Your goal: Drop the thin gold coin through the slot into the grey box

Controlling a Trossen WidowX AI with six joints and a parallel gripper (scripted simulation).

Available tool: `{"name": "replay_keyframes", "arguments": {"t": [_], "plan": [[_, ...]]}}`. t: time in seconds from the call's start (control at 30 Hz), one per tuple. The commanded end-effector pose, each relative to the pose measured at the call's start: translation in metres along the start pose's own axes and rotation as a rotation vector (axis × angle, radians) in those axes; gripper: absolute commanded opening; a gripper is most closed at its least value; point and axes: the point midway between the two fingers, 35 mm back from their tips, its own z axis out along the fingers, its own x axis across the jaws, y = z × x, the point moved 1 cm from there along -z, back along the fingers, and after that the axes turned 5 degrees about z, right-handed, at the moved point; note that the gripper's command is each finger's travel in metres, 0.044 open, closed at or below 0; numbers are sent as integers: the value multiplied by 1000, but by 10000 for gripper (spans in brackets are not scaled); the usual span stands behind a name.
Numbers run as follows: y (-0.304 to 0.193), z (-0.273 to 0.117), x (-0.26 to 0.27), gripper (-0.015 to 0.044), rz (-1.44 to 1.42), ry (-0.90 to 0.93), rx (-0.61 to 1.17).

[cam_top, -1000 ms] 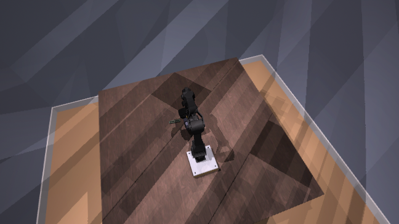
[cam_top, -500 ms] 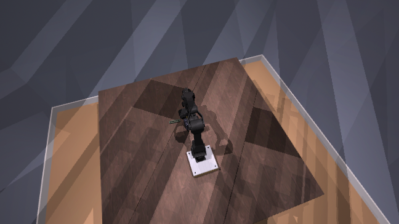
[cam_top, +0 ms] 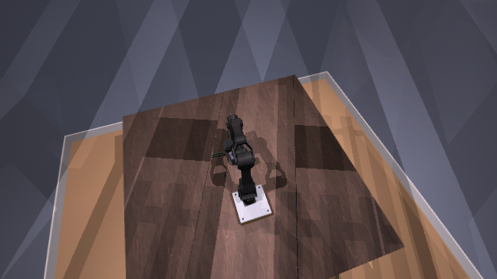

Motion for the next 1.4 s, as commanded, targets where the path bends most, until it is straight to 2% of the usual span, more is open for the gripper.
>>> {"name": "replay_keyframes", "arguments": {"t": [0.0,0.1,0.3,0.6,0.9,0.97,1.07,1.37], "plan": [[0,3,1,0,2,5,0],[0,4,1,0,1,5,0],[0,2,0,157,0,0,0],[0,2,0,161,0,0,0],[0,-19,0,397,0,1,0],[0,-38,1,440,0,4,0],[0,-61,5,440,0,8,-1],[0,-61,5,440,0,8,-1]]}}
